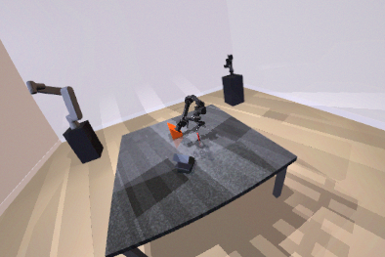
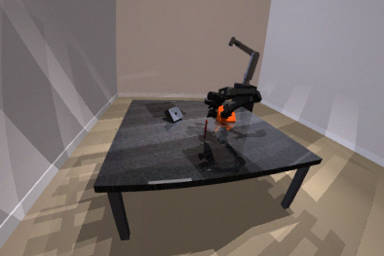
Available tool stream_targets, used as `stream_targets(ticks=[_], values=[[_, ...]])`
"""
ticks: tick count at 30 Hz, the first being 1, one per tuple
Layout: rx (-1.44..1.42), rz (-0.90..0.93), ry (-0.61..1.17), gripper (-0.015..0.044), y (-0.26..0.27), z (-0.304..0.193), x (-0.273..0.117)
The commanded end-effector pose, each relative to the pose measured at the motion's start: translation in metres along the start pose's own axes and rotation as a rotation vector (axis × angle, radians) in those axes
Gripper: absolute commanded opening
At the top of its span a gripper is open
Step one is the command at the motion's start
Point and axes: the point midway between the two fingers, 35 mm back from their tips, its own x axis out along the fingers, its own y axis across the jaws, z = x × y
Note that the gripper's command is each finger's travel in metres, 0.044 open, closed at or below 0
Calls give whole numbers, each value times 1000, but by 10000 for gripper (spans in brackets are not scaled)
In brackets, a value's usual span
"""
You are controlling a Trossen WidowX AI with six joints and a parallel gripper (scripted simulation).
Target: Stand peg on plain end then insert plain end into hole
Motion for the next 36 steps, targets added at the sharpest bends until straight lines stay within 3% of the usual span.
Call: stream_targets(ticks=[1,20,36], values=[[-5,50,110,440,4,-1,2],[132,475,471,440,23,22,-8],[178,470,484,440,33,15,7]])
